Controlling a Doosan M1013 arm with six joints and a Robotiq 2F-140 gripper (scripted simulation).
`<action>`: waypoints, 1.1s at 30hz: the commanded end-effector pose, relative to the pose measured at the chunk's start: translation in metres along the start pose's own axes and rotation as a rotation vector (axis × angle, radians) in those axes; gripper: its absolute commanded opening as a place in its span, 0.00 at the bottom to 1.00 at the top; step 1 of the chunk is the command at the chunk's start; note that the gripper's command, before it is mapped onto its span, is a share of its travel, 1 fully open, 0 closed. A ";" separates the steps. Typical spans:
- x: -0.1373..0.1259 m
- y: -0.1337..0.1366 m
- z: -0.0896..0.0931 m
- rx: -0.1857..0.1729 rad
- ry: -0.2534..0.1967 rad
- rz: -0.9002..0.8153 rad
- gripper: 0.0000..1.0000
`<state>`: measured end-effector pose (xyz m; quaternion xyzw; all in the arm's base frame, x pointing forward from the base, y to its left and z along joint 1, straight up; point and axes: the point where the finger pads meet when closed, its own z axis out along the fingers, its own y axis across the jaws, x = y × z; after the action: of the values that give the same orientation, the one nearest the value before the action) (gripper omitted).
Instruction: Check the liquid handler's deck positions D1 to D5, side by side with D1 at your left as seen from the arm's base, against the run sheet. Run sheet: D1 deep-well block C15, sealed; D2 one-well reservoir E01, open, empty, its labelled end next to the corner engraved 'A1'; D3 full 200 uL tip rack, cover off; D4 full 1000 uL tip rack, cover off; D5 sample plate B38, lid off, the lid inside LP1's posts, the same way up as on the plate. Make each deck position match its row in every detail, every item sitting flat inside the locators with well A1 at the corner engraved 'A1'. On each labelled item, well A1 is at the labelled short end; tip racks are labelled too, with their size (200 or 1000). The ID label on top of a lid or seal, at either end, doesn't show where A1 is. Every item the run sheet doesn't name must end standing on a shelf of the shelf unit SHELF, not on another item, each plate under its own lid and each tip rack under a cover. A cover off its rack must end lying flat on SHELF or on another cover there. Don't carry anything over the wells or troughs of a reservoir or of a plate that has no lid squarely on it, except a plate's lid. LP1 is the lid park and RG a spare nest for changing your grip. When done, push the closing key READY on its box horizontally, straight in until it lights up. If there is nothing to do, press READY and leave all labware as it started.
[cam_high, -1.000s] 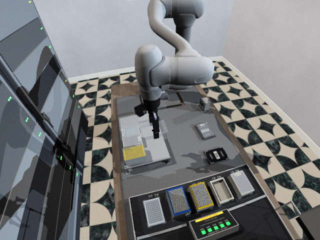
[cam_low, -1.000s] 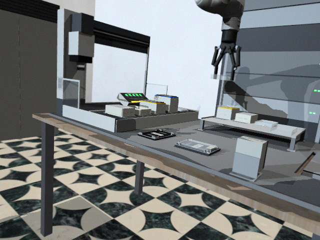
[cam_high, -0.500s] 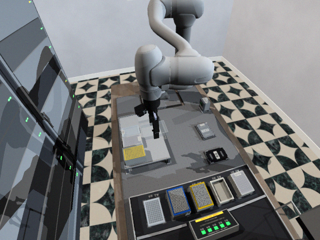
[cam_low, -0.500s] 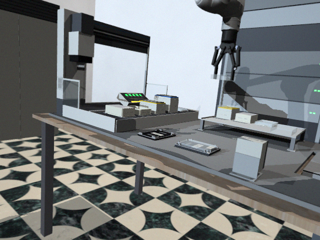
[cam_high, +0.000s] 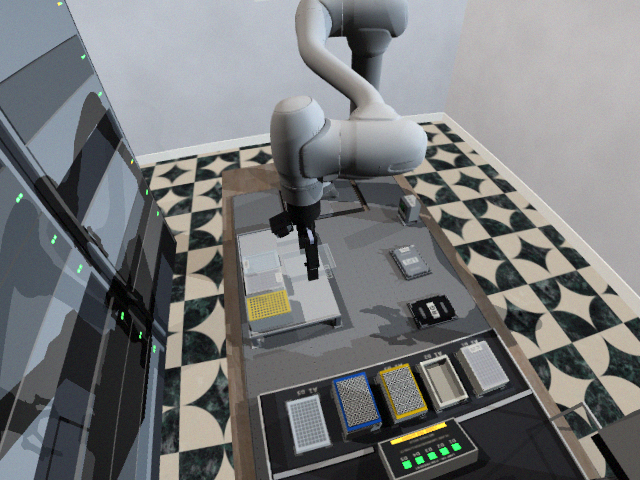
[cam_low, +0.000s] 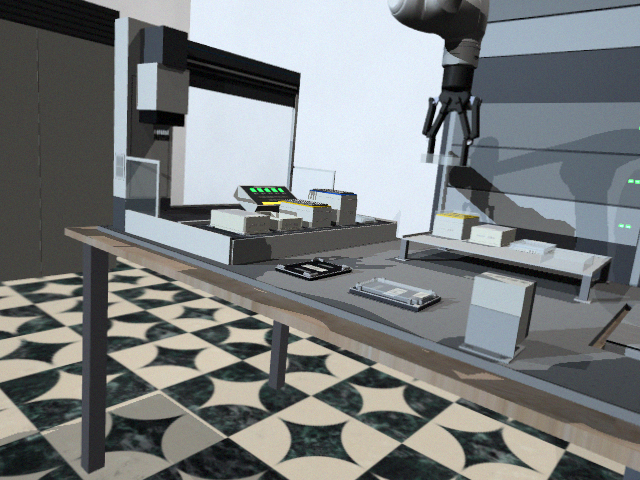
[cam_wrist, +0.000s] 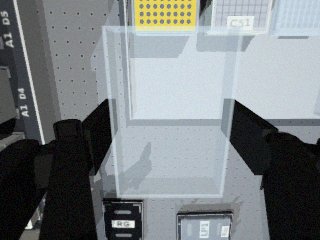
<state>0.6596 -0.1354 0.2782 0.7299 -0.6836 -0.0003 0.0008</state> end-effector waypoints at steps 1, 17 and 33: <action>0.000 0.000 0.006 0.001 0.000 0.000 0.10; 0.000 0.000 0.030 0.001 0.000 0.000 0.10; 0.000 0.000 0.053 0.001 0.000 0.000 0.10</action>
<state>0.6596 -0.1354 0.2299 0.7299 -0.6836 -0.0003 0.0008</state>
